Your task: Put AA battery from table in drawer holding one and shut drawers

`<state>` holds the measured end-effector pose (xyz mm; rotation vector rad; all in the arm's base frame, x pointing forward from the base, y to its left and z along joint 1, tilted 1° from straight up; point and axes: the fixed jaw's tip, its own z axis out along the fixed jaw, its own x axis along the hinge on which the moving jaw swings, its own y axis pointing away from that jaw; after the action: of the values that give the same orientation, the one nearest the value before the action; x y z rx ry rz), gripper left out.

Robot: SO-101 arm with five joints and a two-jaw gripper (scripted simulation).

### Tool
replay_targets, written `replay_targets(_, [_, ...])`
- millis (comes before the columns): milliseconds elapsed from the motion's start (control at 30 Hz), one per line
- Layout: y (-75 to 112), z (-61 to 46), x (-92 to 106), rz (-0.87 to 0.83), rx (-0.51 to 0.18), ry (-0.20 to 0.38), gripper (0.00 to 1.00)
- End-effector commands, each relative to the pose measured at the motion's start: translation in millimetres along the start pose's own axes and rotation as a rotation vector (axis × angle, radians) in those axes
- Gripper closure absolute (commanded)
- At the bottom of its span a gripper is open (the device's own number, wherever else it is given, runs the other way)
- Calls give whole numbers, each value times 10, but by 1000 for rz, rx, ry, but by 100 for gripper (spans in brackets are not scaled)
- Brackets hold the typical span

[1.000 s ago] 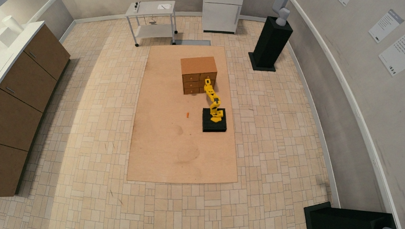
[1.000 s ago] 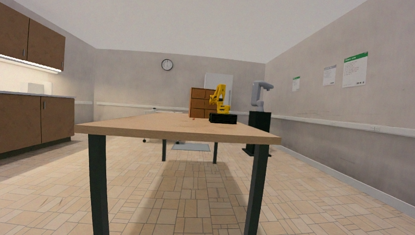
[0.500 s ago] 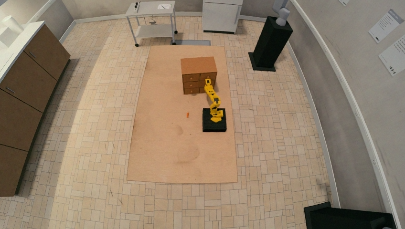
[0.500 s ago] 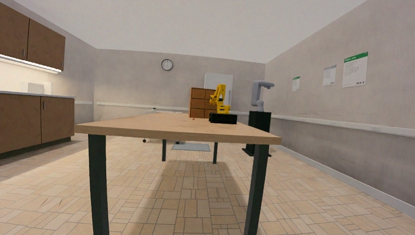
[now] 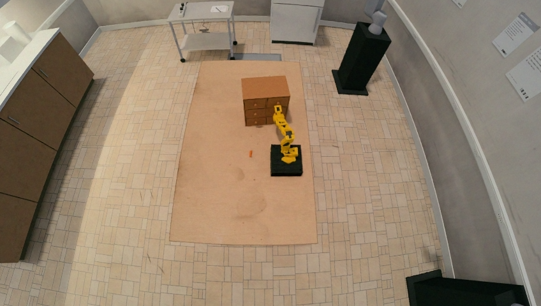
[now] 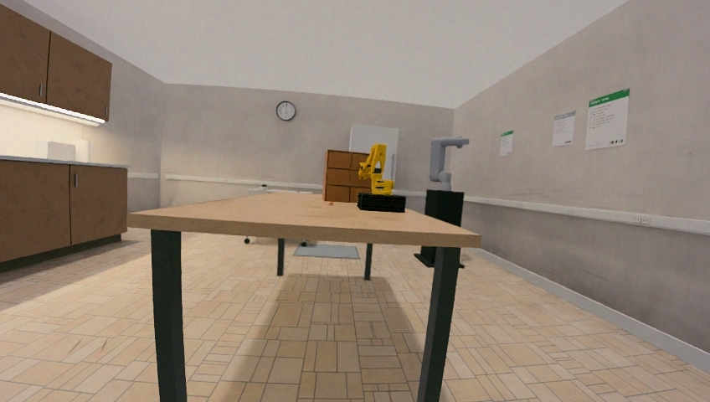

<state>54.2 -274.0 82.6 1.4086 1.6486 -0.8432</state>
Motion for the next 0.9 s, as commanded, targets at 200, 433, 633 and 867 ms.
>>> replay_targets(200, [31,10,-35,4,-12,-10,100])
replay_targets(433, [24,-33,-9,0,-10,-10,100])
replay_targets(633, [19,-68,15,-3,-8,-10,100])
replay_targets(867, [15,-90,30,-5,-7,-11,100])
